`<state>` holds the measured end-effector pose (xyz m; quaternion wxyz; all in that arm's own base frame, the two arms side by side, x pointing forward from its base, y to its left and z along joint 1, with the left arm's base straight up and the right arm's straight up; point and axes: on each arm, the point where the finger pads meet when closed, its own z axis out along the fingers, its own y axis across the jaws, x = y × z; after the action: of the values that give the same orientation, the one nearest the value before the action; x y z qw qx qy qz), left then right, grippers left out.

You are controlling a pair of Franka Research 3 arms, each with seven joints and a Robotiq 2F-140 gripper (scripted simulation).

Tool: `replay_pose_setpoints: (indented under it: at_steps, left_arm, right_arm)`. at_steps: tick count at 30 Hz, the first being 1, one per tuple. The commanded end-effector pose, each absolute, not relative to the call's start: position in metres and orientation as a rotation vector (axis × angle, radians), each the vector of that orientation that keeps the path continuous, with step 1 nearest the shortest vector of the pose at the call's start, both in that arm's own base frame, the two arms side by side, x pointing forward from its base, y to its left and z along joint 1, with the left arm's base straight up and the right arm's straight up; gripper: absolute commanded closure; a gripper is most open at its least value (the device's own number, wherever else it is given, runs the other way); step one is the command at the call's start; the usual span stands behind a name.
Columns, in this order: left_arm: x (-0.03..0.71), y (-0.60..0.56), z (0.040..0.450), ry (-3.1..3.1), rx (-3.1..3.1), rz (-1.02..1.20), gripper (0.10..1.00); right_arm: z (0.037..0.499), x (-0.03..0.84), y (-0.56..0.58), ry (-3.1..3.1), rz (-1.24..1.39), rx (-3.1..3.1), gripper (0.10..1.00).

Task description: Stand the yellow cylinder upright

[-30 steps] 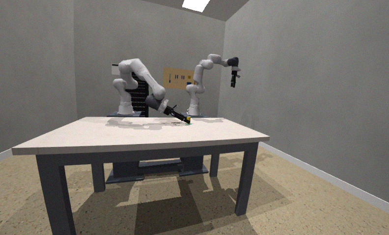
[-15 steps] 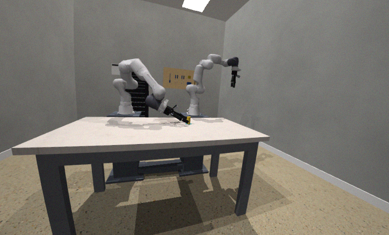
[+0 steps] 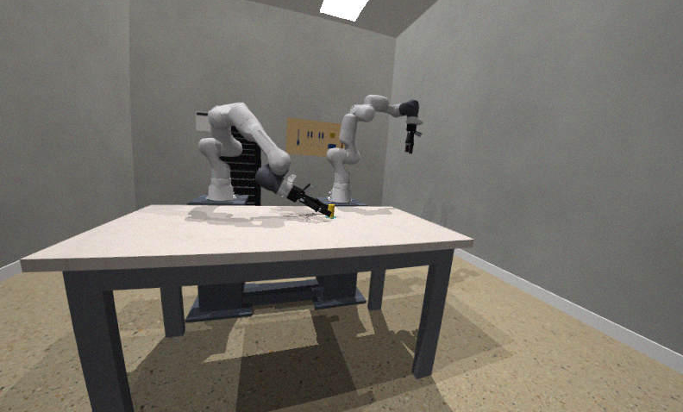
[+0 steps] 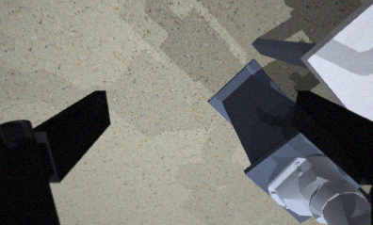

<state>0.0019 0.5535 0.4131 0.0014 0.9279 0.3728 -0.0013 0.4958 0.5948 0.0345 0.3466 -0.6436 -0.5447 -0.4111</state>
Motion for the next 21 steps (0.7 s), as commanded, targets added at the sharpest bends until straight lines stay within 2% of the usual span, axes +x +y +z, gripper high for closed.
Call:
replay_pose_setpoints:
  at_steps: [1,21]
  left_arm:
    - [0.0019,0.5535,0.4132,1.17,2.913,-0.004,0.098]
    - [0.0019,0.5535,0.4132,1.17,2.913,-0.004,0.098]
  right_arm:
    - [0.0345,0.4962,0.5953,-1.413,-1.07,-1.668,0.098]
    - [0.0373,0.4952,0.5894,-1.413,-1.07,-1.668,0.098]
